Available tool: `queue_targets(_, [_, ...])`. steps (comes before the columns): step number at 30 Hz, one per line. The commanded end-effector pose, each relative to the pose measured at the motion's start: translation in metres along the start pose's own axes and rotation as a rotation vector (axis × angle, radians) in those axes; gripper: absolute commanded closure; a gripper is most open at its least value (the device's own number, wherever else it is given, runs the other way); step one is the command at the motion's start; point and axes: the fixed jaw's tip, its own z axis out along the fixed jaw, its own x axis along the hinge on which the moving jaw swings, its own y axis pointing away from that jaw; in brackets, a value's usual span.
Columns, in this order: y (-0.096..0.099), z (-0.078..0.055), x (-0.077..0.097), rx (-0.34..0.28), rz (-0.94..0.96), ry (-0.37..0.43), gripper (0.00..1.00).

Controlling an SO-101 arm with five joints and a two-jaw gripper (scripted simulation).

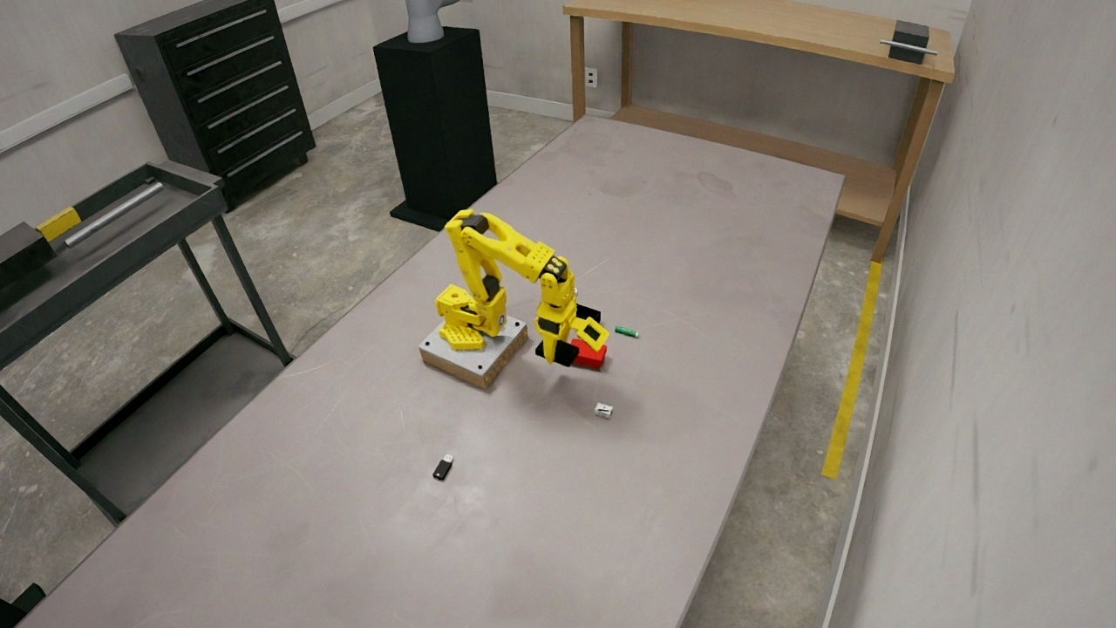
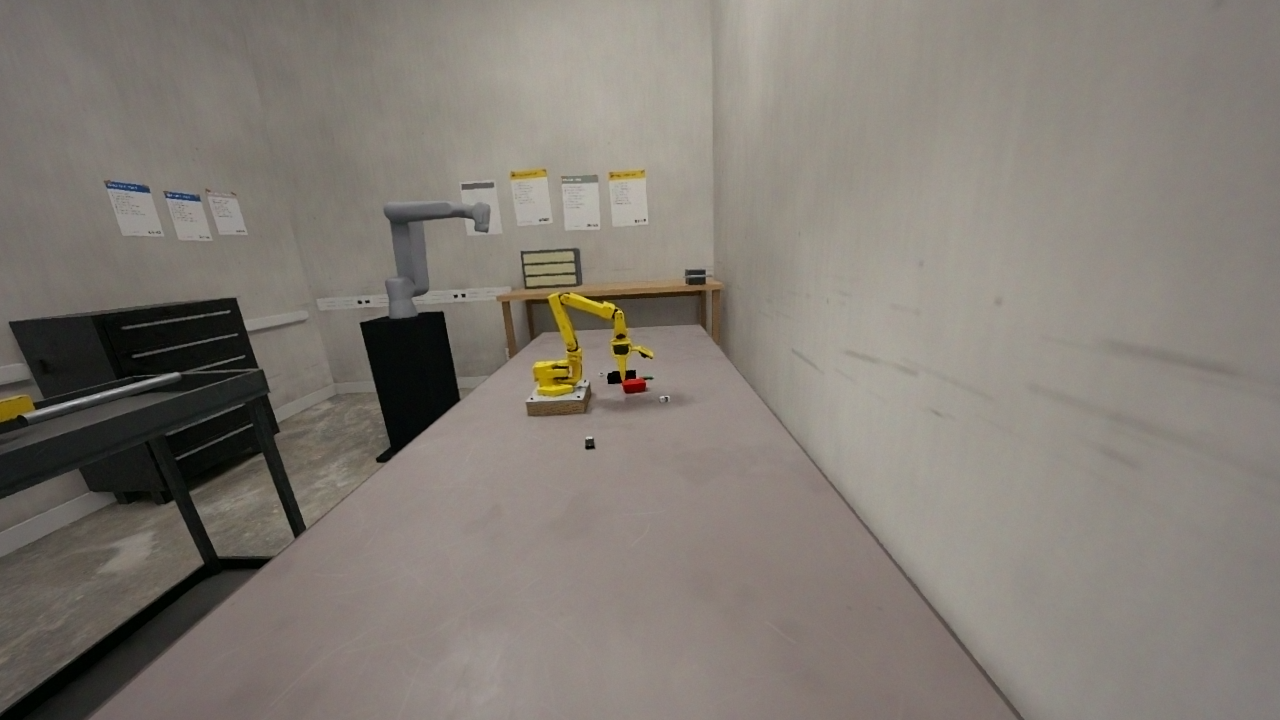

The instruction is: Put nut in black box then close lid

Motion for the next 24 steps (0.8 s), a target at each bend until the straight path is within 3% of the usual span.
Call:
queue_targets(1, [-0.001, 0.007, 0.001, 0.000, 0.000, 0.011, 0.80])
queue_targets(24, [-0.001, 0.043, 0.002, 0.000, 0.000, 0.011, 0.80])
